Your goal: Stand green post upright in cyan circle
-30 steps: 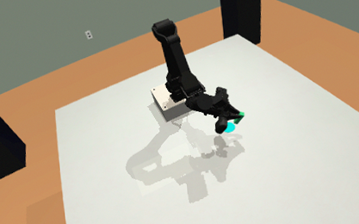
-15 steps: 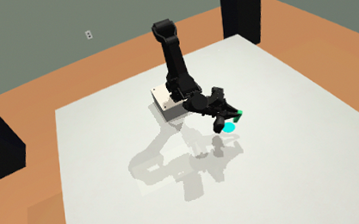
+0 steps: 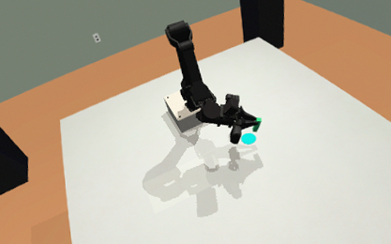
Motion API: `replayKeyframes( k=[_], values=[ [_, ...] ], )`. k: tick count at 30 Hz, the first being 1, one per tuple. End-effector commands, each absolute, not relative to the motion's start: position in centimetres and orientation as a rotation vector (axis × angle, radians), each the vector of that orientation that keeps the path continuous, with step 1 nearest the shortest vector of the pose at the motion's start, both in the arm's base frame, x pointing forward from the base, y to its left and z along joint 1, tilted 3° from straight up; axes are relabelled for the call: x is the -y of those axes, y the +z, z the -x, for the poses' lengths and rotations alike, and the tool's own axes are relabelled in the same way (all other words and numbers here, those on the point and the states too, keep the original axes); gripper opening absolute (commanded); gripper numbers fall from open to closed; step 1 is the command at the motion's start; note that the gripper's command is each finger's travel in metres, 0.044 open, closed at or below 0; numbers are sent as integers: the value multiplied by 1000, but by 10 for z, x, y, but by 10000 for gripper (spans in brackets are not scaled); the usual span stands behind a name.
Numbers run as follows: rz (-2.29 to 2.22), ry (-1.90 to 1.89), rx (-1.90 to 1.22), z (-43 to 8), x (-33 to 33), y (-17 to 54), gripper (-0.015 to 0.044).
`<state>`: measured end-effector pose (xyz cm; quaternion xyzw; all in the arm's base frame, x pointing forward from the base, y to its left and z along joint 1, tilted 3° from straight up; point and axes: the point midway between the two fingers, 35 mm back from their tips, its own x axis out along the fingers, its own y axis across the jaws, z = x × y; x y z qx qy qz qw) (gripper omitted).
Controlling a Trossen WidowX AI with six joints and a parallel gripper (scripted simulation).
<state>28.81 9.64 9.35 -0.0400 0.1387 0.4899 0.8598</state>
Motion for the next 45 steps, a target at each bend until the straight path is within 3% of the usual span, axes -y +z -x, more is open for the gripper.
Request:
replayKeyframes(
  k=[1, 45],
  values=[
    [76, 1038, -272, -284, -96, 94, 23],
    [80, 1119, -50, -241, -84, 106, 23]
  ],
)
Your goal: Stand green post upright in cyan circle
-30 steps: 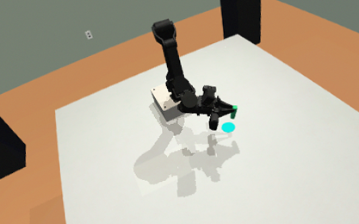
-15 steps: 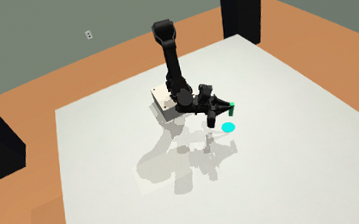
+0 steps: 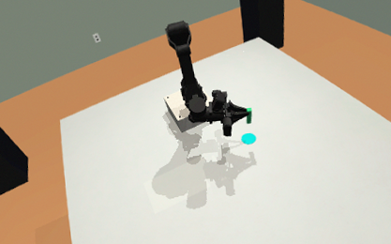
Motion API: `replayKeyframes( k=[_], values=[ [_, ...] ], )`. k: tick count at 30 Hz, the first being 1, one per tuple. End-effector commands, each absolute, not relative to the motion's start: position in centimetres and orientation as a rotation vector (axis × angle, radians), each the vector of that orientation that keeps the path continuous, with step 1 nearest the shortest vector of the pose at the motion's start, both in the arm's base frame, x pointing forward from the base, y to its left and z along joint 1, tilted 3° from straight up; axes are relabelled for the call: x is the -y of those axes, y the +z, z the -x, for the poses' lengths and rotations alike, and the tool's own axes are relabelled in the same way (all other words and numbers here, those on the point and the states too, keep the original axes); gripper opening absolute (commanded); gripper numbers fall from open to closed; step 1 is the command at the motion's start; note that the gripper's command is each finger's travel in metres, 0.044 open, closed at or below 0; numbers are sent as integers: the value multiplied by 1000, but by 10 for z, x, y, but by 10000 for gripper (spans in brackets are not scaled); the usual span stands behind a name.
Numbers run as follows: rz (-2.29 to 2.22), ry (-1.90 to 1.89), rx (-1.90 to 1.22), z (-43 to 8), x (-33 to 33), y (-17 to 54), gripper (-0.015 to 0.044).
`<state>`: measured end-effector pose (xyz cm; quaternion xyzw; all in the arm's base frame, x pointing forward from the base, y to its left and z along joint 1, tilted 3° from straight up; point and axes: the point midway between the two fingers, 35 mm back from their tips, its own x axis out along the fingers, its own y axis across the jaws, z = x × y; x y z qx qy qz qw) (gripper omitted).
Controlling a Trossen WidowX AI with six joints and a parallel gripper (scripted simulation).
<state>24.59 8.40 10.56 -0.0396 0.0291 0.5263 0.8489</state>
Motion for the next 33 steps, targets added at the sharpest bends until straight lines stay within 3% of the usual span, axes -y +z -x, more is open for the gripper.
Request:
replayKeyframes(
  k=[1, 33],
  values=[
    [81, 1121, -46, -240, -84, 106, 23],
    [94, 1138, -10, -235, -82, 98, 23]
  ],
)
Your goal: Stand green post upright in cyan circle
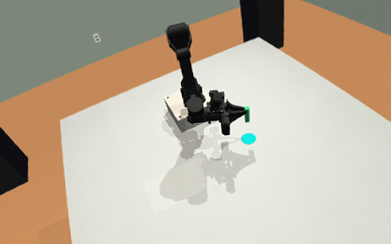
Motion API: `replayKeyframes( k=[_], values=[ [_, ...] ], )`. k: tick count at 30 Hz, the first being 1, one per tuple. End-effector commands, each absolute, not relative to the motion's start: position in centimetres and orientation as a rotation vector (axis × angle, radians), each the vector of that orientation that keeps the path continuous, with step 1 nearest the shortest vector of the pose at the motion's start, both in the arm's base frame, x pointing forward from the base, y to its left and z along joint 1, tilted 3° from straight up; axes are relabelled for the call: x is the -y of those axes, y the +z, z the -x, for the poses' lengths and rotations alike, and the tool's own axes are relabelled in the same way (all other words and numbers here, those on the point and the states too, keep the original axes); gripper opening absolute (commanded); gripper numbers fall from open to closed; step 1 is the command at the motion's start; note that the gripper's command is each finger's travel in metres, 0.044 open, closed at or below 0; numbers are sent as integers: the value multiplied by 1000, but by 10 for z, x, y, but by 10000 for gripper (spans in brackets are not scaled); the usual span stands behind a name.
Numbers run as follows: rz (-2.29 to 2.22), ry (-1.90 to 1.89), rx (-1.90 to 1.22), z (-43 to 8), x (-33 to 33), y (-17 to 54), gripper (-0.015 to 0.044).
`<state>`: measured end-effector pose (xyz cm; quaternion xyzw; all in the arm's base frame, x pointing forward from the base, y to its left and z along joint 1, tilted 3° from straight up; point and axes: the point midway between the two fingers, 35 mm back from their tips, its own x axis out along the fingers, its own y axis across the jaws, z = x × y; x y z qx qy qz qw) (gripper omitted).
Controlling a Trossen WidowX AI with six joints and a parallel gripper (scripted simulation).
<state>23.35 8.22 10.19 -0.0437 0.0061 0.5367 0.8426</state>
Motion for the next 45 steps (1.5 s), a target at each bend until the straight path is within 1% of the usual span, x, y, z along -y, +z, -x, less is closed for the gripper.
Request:
replayKeyframes(
  k=[1, 23, 45],
  values=[
    [95, 1138, -10, -235, -82, 97, 23],
    [117, 1144, -4, -241, -81, 60, 23],
    [138, 1150, 1, -237, -83, 21, 23]
  ],
)
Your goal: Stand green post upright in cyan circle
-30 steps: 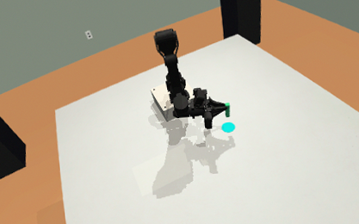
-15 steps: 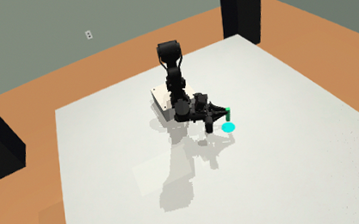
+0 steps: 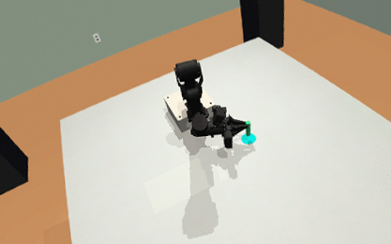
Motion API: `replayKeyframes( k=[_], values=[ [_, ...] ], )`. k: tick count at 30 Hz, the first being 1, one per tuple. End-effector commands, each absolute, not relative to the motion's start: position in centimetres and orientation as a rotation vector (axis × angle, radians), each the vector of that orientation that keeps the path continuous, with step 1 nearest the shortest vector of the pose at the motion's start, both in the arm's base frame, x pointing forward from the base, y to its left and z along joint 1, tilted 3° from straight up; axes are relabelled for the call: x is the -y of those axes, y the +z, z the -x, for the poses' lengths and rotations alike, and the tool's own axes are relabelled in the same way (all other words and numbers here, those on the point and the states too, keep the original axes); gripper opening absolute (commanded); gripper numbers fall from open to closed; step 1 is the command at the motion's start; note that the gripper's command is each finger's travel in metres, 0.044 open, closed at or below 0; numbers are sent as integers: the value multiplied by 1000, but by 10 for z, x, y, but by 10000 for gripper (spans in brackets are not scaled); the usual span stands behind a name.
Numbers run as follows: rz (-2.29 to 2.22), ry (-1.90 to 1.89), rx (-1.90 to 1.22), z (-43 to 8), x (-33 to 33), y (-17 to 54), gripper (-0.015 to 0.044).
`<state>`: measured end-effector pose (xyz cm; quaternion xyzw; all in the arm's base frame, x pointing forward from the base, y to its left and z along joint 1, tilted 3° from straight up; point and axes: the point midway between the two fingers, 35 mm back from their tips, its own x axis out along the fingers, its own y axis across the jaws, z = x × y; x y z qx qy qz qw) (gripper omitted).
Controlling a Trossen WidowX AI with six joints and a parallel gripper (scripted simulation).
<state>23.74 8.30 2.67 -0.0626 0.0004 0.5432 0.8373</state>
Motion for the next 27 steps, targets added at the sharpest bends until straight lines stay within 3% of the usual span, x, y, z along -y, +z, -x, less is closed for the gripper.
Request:
replayKeyframes(
  k=[1, 22, 27],
  values=[
    [139, 1150, 1, -236, -84, 20, 23],
    [146, 1161, -10, -236, -86, 0, 23],
    [146, 1161, -10, -236, -86, 0, 154]
  ],
)
